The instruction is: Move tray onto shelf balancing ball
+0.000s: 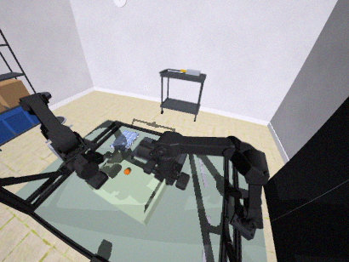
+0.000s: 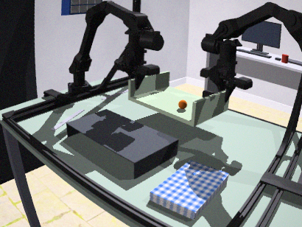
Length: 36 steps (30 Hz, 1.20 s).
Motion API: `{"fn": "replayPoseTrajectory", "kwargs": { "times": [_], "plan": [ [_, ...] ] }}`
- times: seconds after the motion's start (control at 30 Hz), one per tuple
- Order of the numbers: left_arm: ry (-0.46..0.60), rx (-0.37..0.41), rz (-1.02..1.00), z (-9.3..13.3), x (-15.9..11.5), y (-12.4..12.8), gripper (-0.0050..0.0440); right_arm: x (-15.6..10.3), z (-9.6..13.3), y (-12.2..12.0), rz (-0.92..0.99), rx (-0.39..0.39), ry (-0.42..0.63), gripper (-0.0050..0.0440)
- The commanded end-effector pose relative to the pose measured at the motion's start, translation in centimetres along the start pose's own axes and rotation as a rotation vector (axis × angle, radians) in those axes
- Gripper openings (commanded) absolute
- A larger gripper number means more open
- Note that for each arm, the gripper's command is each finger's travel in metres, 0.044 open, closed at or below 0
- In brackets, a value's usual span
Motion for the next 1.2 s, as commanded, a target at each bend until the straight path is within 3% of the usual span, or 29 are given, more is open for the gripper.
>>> {"fn": "replayPoseTrajectory", "kwargs": {
  "times": [0.0, 0.4, 0.6, 0.97, 1.17],
  "plan": [
    [-0.031, 0.001, -0.002, 0.1, 0.0, 0.1, 0.0020, 0.0, 0.6, -0.1, -0.002, 0.010, -0.027, 0.0020],
    [0.019, -0.009, -0.002, 0.5, 0.9, 0.2, 0.0020, 0.8, 0.2, 0.1, -0.002, 0.000, 0.023, 0.0020],
    [-0.034, 0.003, -0.002, 0.1, 0.6, 0.2, 0.0020, 0.5, 0.6, 0.0, -0.002, 0.012, -0.030, 0.0020],
    [0.019, -0.008, -0.002, 0.5, 1.4, 0.4, 0.0020, 1.4, 0.2, 0.2, -0.002, 0.000, 0.022, 0.0020],
    [-0.035, 0.002, -0.002, 0.1, 1.1, 0.3, 0.0020, 1.0, 0.6, 0.2, -0.002, 0.011, -0.031, 0.0020]
  ]
}}
Point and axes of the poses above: on each arm, the point midway between the two fingers, 35 mm back from their tips, its own z axis back along the fingers, its own y axis across the jaws, x = y × z, the point moved 8 cm from there along z, back along the fingers, and after that the axes turned 14 degrees about -z, right-handed, at the moved point
